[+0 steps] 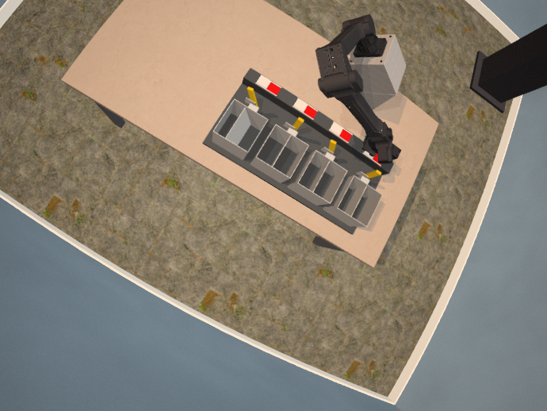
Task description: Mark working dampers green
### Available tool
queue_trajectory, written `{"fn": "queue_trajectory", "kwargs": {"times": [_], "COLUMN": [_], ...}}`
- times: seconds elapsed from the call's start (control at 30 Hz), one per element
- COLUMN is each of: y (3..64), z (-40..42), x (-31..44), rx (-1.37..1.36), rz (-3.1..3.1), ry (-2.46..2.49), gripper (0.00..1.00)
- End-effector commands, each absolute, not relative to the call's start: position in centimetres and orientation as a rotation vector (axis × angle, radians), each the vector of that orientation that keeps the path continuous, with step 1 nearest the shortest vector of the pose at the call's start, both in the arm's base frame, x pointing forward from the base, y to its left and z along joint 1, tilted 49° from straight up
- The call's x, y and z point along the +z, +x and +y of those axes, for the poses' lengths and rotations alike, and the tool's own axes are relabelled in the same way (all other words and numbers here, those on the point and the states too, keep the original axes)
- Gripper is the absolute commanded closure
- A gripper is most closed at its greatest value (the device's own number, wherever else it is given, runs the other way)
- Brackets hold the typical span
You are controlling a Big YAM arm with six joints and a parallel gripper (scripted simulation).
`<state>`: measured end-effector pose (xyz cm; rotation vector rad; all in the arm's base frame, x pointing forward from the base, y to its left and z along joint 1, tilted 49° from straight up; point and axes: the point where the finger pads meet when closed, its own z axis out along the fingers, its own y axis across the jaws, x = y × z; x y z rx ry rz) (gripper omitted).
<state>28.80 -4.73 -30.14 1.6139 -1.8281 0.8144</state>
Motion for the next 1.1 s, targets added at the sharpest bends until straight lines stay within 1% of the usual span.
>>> {"fn": "queue_trajectory", "kwargs": {"times": [0.0, 1.07], "y": [29.0, 29.1], "z": [-4.4, -3.4], "x": [-30.7, -31.4], "rx": [0.824, 0.82], "rz": [-1.834, -1.82], "ry": [1.616, 1.628], "gripper": [1.0, 1.0]}}
